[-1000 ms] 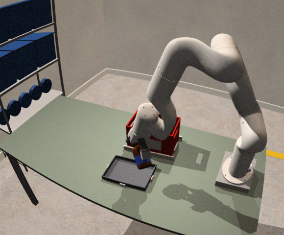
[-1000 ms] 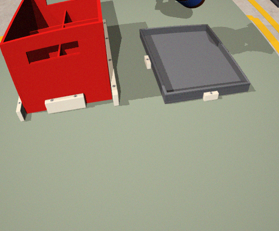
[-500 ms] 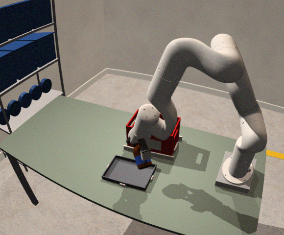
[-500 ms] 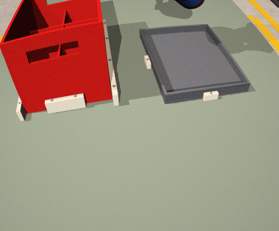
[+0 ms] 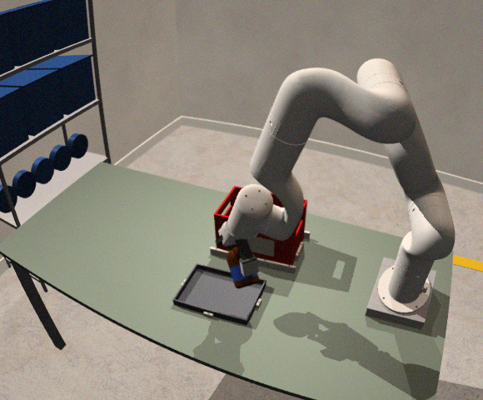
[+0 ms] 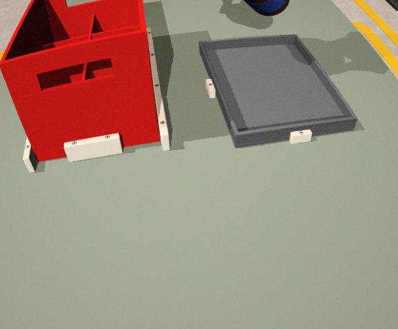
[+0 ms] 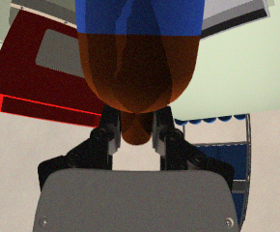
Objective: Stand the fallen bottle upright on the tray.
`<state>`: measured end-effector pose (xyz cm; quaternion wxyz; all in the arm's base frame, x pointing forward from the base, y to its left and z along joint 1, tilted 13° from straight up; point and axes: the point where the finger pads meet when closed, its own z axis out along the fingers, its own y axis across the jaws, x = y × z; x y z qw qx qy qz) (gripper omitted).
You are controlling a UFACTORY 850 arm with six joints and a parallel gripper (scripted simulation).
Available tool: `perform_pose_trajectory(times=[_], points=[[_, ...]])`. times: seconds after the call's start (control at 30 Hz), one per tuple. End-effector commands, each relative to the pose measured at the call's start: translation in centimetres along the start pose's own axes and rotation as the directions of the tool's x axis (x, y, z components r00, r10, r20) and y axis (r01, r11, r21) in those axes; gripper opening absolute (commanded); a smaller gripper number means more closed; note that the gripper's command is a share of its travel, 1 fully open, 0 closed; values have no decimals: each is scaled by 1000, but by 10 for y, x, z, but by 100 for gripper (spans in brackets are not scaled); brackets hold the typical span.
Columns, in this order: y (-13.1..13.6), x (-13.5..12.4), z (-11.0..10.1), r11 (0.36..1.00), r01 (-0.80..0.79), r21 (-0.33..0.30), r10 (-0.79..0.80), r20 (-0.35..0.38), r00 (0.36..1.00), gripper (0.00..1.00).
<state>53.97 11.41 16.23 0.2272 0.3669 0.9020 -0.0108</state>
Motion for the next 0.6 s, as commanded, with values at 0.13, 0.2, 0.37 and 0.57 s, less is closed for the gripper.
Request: perform_pose_trajectory(times=[0.13, 0.2, 0.37, 0.57], points=[[1, -1, -1, 1000, -3, -14, 4, 64, 998, 0], [2, -1, -1, 1000, -3, -17, 5, 75, 997, 0], [4, -1, -2, 1000, -4, -25, 6, 95, 996, 0], [5, -1, -2, 1000, -4, -29, 7, 102, 995, 0]])
